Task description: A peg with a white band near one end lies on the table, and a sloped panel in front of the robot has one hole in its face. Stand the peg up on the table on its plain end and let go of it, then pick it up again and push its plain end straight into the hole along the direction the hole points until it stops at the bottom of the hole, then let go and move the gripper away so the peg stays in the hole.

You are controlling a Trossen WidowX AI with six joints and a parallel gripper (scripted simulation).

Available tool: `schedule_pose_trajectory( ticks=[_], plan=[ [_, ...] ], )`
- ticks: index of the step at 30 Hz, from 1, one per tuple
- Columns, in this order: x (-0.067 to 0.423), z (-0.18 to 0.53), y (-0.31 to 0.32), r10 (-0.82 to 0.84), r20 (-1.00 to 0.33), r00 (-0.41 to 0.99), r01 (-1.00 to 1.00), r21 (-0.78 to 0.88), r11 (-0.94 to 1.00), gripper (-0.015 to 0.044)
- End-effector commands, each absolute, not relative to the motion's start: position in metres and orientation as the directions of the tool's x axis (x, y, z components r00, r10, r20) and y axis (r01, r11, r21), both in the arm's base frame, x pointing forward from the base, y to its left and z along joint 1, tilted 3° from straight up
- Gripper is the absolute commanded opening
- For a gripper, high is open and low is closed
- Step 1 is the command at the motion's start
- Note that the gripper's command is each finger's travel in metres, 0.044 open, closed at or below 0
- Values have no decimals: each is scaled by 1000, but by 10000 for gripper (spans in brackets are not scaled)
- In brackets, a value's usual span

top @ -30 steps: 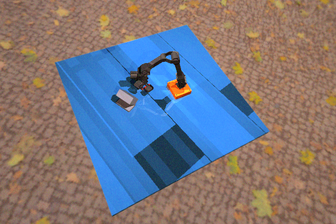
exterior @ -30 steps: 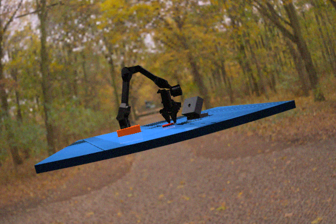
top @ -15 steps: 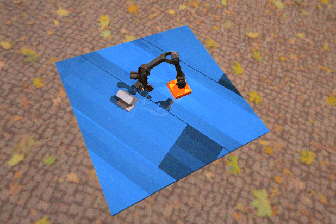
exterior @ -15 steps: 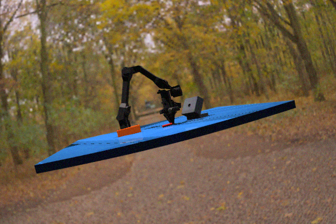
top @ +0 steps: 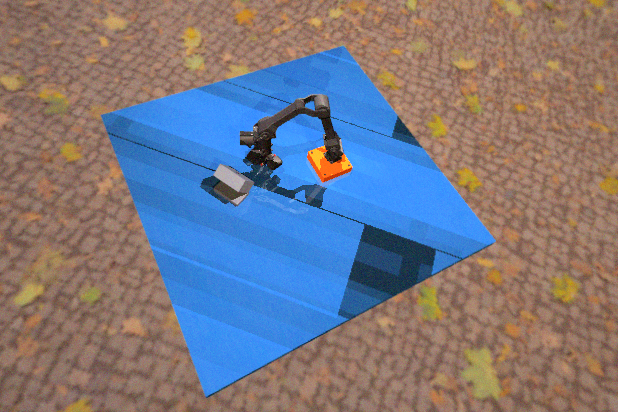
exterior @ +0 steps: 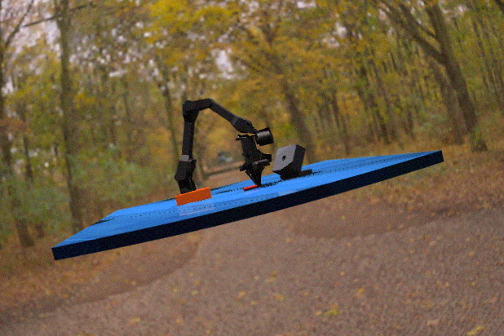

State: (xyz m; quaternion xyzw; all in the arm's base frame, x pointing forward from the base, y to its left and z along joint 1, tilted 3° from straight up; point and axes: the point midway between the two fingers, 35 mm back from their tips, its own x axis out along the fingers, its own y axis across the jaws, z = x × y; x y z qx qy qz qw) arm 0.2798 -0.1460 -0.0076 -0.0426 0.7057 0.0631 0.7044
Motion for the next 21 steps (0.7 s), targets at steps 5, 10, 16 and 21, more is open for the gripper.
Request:
schedule_pose_trajectory(
  ticks=[5,10,16,21],
  plan=[
    [280,-8,-145,33,-999,0,-146,32,989,51],
    [278,-5,-146,35,-999,36,-148,29,989,51],
    [276,-1,-147,43,-994,97,-148,28,989,51],
    [274,2,-147,48,-989,139,-148,28,989,51]
  ],
)
